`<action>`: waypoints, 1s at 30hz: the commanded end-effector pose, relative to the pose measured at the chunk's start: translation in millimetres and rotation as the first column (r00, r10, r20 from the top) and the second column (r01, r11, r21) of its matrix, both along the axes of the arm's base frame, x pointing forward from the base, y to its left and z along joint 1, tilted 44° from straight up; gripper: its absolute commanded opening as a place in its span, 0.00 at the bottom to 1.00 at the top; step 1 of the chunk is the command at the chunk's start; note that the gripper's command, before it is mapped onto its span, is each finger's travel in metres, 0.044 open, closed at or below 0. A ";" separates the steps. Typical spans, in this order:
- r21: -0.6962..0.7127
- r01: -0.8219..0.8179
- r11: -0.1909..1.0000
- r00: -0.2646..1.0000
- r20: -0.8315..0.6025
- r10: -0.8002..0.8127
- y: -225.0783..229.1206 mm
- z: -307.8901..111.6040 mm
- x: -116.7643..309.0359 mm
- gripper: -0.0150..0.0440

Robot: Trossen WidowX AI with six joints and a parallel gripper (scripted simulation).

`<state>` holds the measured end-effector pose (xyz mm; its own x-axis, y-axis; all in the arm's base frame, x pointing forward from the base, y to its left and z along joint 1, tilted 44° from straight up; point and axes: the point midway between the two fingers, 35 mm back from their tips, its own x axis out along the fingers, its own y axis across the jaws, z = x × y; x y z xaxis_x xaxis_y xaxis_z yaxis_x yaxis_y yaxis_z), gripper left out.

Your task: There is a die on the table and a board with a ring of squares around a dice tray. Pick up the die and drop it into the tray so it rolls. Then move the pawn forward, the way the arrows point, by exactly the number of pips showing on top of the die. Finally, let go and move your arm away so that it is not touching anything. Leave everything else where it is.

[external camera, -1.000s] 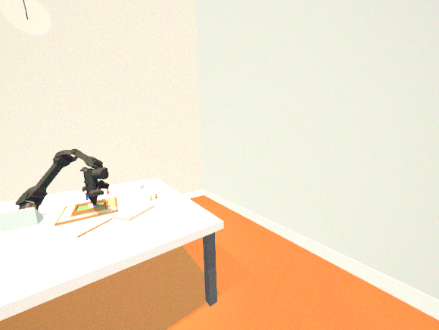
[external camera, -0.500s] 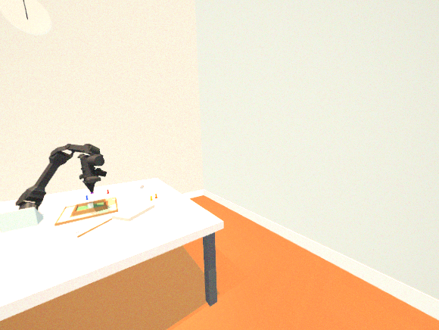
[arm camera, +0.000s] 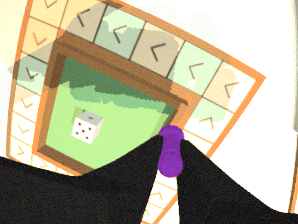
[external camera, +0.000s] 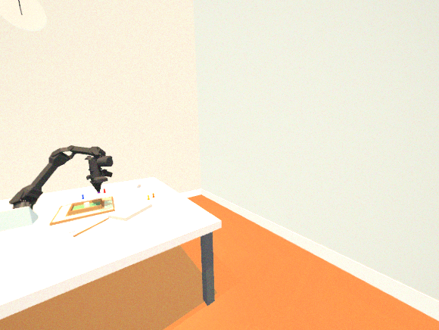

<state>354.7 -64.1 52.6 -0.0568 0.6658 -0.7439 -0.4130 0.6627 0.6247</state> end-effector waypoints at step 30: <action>0.028 -0.001 1.000 1.000 0.001 0.001 119.7 -0.8 25.3 0.25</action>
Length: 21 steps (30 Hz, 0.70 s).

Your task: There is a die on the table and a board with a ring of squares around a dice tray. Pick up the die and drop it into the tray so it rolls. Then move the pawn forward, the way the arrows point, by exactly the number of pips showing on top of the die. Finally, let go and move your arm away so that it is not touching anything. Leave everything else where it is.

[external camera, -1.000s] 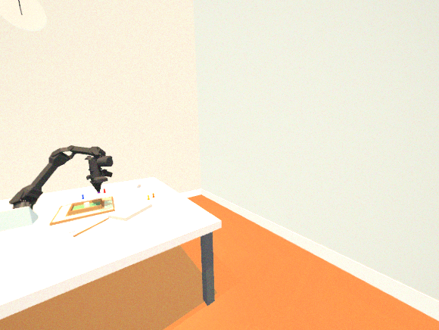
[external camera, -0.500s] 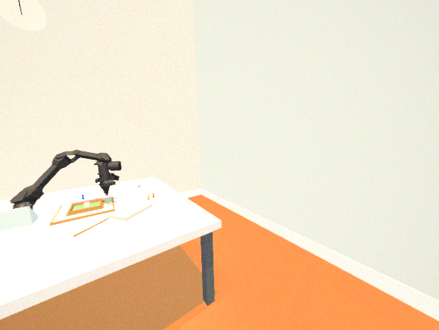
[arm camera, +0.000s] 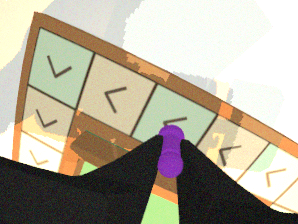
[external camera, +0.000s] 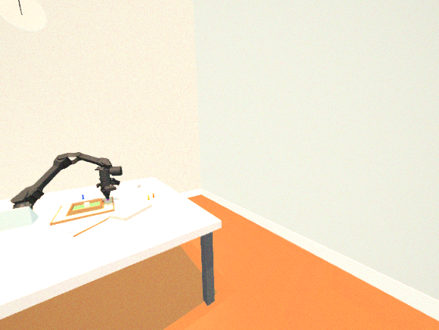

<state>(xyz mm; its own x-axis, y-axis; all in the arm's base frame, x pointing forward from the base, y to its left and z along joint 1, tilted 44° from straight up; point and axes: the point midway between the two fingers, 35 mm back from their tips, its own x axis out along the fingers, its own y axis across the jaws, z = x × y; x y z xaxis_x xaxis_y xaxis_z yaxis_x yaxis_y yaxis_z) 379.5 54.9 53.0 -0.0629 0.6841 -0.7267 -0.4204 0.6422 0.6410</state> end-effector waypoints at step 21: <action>0.000 0.005 1.000 1.000 0.005 -0.005 8.8 -10.2 0.2 0.65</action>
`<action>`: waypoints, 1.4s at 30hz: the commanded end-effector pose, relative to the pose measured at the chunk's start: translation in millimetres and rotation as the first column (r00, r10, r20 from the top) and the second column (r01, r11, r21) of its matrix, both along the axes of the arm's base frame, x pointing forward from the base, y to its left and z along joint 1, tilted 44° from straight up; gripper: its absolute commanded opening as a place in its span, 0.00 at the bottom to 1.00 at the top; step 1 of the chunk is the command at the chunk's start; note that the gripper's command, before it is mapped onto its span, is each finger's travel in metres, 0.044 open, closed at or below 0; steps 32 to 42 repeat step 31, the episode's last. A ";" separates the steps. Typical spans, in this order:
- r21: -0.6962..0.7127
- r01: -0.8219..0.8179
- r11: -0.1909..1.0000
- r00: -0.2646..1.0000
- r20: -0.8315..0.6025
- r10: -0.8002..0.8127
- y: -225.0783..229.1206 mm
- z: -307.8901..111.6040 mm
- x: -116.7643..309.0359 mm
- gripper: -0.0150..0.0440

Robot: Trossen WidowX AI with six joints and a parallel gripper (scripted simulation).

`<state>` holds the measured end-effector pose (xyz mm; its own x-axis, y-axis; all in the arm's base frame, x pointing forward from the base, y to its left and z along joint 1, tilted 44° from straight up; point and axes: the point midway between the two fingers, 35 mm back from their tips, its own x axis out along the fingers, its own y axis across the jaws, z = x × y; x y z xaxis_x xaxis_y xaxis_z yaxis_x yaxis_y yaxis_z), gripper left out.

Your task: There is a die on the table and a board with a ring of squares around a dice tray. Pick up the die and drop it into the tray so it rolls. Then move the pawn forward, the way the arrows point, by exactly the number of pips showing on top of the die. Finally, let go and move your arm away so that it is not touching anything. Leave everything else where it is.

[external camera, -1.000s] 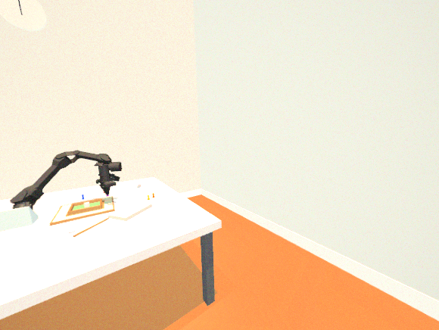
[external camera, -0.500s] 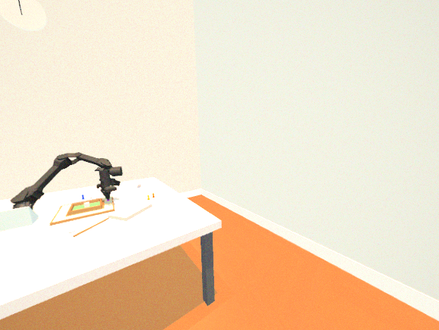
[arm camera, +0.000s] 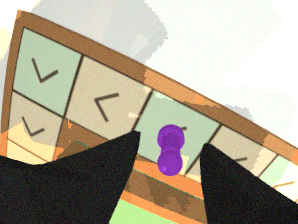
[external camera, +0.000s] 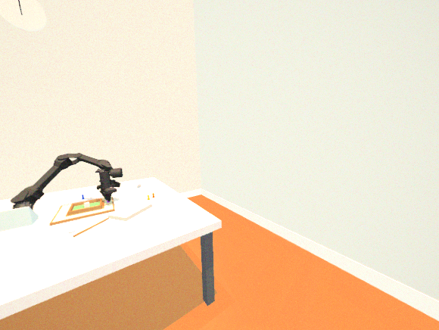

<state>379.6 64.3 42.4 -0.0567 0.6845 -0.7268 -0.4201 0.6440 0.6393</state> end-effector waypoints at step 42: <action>-0.026 0.166 0.986 0.973 -0.158 -0.168 -134.0 56.6 -158.5 1.00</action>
